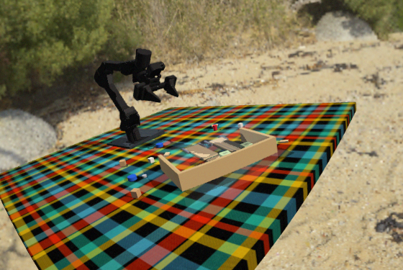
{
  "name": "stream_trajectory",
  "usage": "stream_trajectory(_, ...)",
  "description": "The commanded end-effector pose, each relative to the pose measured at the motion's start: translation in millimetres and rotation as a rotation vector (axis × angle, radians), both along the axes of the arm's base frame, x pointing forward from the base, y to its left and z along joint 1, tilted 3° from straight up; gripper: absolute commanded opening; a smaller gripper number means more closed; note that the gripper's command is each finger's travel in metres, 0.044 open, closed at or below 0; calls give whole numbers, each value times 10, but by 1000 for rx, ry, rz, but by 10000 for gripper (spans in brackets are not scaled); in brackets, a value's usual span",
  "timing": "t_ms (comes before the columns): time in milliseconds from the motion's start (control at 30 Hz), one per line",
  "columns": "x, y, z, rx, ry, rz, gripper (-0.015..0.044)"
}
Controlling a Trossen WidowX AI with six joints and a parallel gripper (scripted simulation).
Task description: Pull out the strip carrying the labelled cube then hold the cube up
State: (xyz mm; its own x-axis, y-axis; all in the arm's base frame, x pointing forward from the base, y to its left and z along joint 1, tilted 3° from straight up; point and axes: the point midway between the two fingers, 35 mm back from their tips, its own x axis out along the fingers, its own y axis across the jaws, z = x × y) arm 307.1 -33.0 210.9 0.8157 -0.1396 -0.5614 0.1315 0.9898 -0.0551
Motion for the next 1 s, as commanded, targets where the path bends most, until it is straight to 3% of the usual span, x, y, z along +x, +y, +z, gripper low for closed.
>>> stream_trajectory(0, -3, 28, -32, 15, 11, 5, 400)
stream_trajectory(300, -3, 28, -32, 15, 11, 5, 400)
stream_trajectory(800, 834, 464, -316, 258, 474, -129, 6)
stream_trajectory(967, 1071, 669, -586, 304, 647, -215, 0)
